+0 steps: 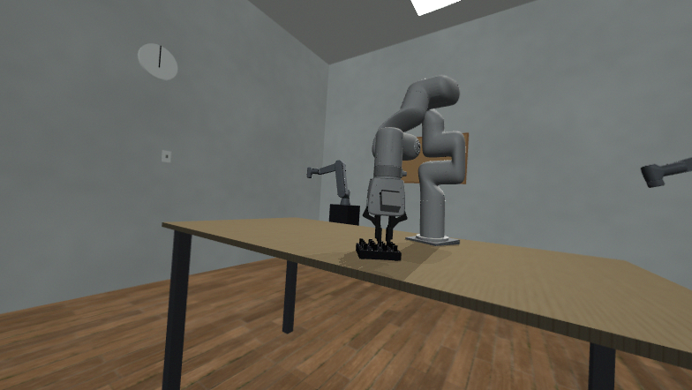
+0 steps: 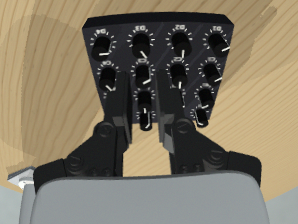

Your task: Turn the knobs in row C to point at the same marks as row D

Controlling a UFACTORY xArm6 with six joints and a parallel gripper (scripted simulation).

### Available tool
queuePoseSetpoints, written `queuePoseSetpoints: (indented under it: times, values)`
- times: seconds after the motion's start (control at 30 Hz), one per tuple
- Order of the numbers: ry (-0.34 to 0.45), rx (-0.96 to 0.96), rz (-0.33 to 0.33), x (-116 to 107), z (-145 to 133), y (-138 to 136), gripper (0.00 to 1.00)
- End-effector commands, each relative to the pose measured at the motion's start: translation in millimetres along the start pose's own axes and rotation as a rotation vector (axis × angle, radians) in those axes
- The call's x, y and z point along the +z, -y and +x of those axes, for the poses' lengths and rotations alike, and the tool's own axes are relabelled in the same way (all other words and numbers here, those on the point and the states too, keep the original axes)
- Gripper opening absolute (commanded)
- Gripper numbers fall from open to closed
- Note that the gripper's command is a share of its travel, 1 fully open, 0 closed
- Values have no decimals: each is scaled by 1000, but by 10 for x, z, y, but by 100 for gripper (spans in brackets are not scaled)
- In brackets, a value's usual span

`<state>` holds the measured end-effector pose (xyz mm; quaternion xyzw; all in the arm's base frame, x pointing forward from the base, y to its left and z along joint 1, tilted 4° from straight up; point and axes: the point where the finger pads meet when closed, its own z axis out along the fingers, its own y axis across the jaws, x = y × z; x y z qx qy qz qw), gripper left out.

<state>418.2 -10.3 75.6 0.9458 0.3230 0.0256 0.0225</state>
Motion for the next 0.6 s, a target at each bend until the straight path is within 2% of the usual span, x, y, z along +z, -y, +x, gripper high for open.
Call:
queuePoseSetpoints:
  times: [0.0,0.57]
  values:
    - [-3,0,-2,8,11,-9,19]
    - [-3,0,-2,99,11,-9,19]
